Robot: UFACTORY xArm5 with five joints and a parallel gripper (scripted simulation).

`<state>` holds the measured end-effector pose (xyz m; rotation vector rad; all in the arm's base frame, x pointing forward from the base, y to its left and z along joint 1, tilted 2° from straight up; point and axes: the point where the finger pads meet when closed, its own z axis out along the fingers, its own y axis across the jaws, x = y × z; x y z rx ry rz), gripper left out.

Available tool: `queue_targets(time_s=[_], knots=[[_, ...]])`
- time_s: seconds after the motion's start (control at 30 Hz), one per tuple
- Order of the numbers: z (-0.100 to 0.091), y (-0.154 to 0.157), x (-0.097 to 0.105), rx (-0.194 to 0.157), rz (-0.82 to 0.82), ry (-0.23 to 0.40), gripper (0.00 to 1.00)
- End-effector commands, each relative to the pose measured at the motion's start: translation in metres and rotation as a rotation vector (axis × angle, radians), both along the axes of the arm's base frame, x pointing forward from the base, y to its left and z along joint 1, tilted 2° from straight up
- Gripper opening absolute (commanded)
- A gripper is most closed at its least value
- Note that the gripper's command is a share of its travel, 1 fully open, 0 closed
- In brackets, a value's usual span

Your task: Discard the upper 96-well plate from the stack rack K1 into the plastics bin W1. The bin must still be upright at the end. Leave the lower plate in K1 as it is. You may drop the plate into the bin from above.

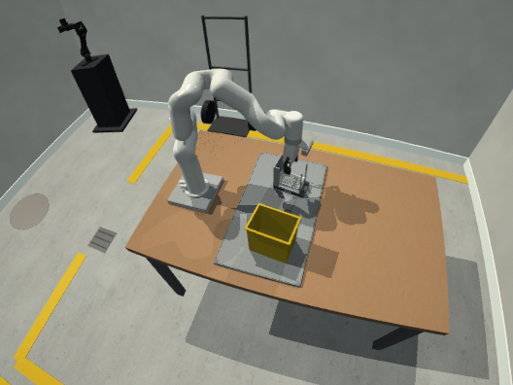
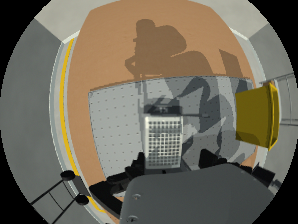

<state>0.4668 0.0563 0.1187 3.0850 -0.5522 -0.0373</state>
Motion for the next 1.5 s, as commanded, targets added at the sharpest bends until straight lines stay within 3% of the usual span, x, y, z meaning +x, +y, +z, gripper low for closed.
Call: queue_targets(time_s=[0.0, 1.47], knots=[[-0.004, 0.000, 0.001, 0.001, 0.000, -0.004, 1.00], [-0.068, 0.001, 0.000, 0.000, 0.000, -0.004, 1.00]])
